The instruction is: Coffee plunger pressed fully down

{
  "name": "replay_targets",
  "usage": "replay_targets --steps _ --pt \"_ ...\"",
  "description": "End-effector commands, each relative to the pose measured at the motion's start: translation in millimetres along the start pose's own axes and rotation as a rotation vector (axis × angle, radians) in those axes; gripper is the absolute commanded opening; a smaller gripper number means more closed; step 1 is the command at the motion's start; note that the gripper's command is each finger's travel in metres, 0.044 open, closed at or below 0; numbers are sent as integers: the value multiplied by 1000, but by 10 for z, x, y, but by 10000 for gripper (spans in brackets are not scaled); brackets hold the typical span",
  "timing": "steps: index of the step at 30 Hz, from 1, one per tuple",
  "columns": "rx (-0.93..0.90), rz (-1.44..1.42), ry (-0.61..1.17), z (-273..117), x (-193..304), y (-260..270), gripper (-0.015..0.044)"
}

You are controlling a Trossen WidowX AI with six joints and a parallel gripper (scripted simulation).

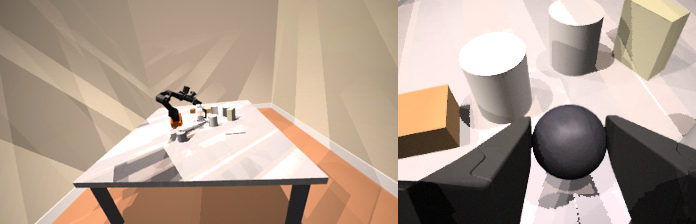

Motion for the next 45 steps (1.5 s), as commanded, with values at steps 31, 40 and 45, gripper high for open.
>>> replay_targets --steps 31,40,45 --pt "-1 -2 7 -87 -133 55 440" --pt "6 -12 15 -550 -588 131 440" --pt "6 -12 15 -546 -581 131 440"
Point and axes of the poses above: the point midway between the two fingers, 35 mm back from their tips, its own z axis out along the fingers, its own y axis across the jaws, x = y × z, the point moved 6 cm from there along -z, back along the fingers, and after that the axes turned 13 degrees about z, right-handed, at the moved point
